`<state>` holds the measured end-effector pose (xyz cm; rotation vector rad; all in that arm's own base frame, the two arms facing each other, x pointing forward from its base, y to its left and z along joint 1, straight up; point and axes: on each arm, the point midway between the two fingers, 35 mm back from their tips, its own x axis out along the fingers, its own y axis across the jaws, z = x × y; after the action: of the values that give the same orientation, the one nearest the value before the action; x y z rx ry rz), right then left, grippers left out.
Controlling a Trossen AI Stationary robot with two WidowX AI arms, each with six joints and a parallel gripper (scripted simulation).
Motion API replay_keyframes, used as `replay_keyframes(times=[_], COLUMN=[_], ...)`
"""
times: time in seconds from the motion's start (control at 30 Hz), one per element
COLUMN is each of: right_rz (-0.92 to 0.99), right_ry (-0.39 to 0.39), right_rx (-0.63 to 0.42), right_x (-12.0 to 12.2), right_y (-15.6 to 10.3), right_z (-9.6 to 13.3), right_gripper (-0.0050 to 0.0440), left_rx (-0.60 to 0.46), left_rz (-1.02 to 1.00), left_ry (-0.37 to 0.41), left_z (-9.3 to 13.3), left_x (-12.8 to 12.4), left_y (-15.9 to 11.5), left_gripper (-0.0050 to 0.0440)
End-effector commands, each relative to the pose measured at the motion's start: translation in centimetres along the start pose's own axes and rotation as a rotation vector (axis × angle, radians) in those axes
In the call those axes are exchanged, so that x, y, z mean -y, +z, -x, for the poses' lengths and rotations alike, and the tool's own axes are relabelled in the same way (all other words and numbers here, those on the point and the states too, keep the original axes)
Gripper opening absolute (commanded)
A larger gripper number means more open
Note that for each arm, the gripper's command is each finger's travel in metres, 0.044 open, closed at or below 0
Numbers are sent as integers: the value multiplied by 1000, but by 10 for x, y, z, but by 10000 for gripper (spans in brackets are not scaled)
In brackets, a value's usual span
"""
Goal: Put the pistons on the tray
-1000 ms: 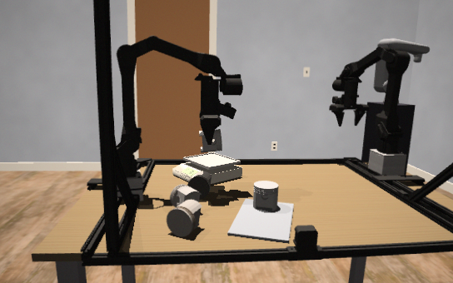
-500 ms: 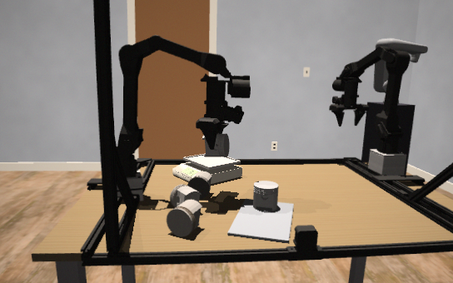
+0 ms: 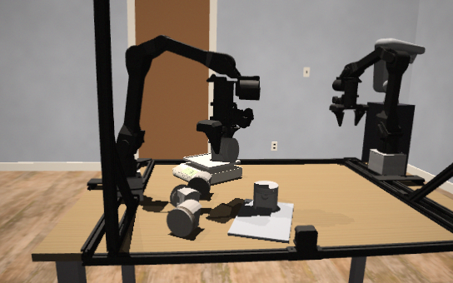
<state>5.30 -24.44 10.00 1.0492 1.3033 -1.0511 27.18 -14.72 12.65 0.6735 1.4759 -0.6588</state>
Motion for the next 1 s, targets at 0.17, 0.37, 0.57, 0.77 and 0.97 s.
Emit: replay_keyframes(times=[0.17, 0.37, 0.57, 0.77, 0.97], right_rz=[0, 0, 0, 0, 0], right_ry=[1, 1, 1, 1, 1], right_rx=[0, 0, 0, 0, 0], right_x=[0, 0, 0, 0, 0], right_y=[0, 0, 0, 0, 0], right_z=[0, 0, 0, 0, 0], right_gripper=[440, 440, 440, 440, 440], left_rx=[11, 11, 11, 11, 11], left_rz=[-9, -9, -9, -9, -9], left_ry=[7, 7, 7, 7, 7], left_z=[4, 4, 5, 5, 5], left_x=[26, 39, 58, 77, 90], left_y=[36, 51, 74, 97, 113], left_gripper=[158, 158, 158, 158, 158])
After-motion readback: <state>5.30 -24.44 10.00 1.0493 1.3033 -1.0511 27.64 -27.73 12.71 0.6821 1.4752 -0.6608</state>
